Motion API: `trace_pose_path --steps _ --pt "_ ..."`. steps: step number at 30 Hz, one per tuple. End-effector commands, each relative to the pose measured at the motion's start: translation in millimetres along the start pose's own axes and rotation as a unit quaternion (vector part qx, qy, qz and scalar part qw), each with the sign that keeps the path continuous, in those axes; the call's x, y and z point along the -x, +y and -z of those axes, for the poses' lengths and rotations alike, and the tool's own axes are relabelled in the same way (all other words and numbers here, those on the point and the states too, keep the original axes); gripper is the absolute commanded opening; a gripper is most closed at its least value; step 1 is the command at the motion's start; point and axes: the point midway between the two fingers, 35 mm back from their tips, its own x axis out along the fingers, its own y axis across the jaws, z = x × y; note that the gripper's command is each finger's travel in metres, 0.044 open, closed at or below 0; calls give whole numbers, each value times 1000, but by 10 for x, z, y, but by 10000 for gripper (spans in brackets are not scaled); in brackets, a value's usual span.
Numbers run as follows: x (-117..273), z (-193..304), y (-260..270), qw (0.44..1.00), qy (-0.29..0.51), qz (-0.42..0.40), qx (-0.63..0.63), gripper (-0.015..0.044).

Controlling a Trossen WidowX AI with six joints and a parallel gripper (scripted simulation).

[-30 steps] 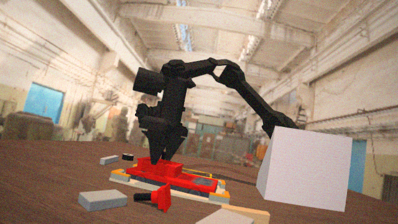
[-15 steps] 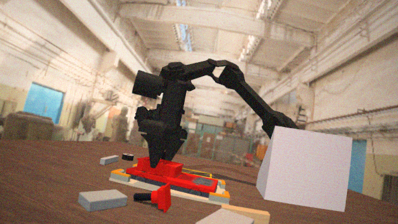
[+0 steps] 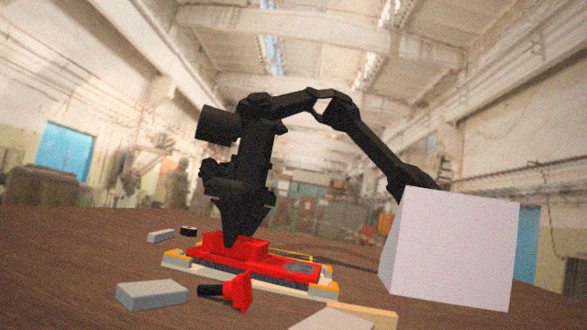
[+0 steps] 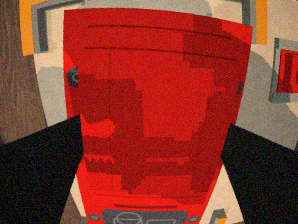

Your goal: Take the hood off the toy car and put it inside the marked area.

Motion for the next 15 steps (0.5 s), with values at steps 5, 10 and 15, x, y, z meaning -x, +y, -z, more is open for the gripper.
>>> trace_pose_path --steps 5,10,15 --pt "8 -3 -1 1000 0 0 -1 196" --pt "37 -4 0 1000 0 0 0 65" --pt "69 -4 1 1000 0 0 0 0"
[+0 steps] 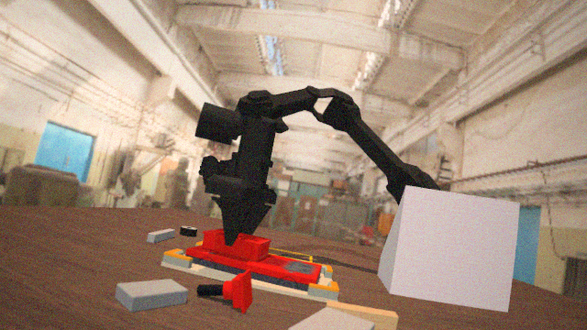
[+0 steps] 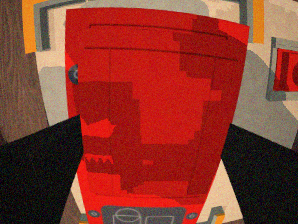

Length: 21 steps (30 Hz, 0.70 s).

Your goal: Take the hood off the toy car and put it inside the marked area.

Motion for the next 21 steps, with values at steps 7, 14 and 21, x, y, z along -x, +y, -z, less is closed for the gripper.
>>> trace_pose_path --steps 7,14,21 --pt "74 -6 5 1000 0 -2 -2 0" --pt "120 -6 6 1000 0 -2 -2 0" --pt "166 -5 7 1000 0 -2 -2 0"
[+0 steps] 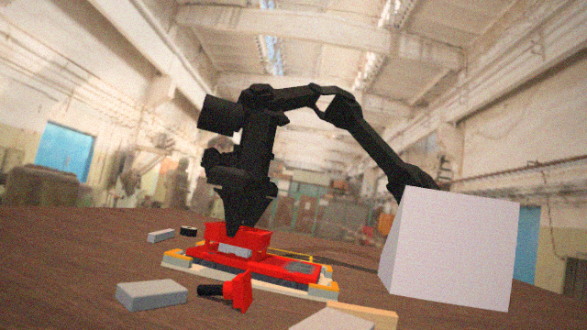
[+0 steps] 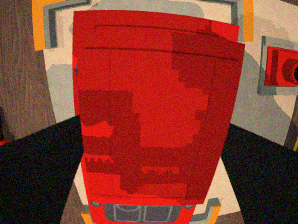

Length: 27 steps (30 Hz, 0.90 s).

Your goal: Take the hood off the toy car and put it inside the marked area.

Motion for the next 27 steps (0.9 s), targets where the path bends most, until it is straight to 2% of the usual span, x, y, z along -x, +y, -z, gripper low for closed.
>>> trace_pose_path --steps 1,12,21,27 --pt "38 -6 6 1000 0 -3 -3 0" --pt "124 -5 7 1000 0 -3 -3 0" --pt "549 -2 10 1000 1 -4 -2 0" --pt "483 -29 -115 1000 1 -2 3 0"
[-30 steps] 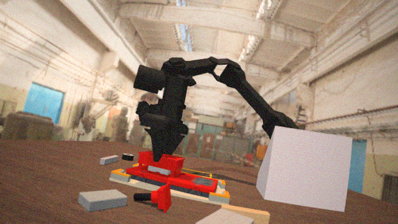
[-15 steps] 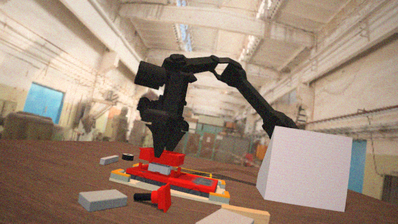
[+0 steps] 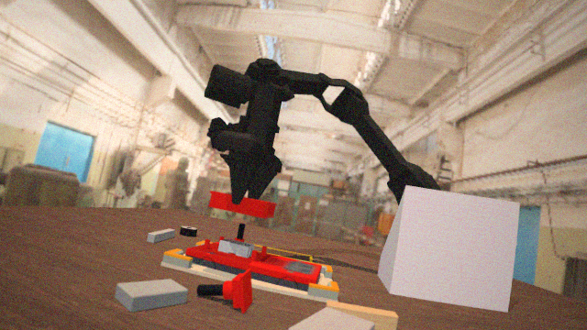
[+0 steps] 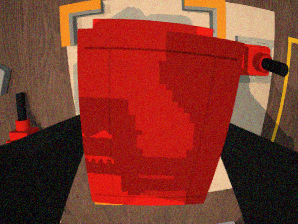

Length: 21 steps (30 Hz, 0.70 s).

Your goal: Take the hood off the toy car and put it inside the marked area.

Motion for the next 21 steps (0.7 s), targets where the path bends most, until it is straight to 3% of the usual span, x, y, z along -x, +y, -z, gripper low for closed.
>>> trace_pose_path --steps 1,21 --pt "-11 -29 -169 1000 4 1 1 0" --pt "68 -97 -1250 1000 3 -4 0 0"
